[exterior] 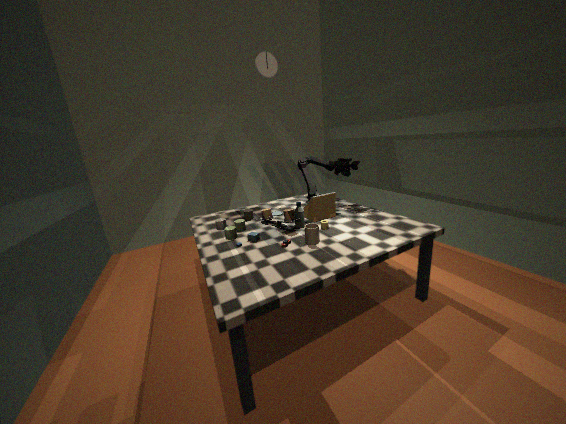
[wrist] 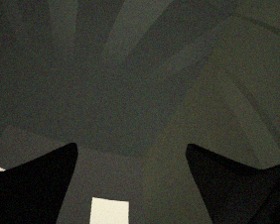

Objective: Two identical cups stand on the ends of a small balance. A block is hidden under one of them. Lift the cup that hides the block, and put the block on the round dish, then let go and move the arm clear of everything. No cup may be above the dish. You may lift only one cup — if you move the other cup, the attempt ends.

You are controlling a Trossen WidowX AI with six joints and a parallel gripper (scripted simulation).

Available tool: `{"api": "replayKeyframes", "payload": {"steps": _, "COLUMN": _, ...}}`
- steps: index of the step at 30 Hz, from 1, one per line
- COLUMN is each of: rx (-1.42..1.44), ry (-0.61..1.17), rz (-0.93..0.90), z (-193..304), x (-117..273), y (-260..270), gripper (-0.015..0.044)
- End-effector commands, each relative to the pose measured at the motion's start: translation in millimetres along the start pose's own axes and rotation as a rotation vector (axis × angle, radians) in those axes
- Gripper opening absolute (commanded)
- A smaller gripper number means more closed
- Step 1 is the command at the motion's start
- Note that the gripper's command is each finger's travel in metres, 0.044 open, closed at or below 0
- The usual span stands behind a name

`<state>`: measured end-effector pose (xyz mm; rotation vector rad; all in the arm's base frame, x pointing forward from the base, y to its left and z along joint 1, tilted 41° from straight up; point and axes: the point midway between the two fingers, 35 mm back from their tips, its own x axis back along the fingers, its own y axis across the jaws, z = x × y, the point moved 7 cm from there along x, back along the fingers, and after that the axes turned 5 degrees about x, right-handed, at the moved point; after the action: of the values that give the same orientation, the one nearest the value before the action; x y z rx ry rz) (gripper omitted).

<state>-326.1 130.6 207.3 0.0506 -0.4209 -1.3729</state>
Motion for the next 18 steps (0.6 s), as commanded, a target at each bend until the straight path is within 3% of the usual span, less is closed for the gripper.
{"api": "replayKeyframes", "payload": {"steps": 1, "rx": 0.001, "ry": -0.002, "rz": 0.000, "z": 0, "x": 0, "y": 1, "gripper": 0.0426}}
{"api": "replayKeyframes", "payload": {"steps": 18, "rx": -0.289, "ry": -0.117, "rz": -0.186, "z": -8, "x": -52, "y": 71, "gripper": 0.0440}}
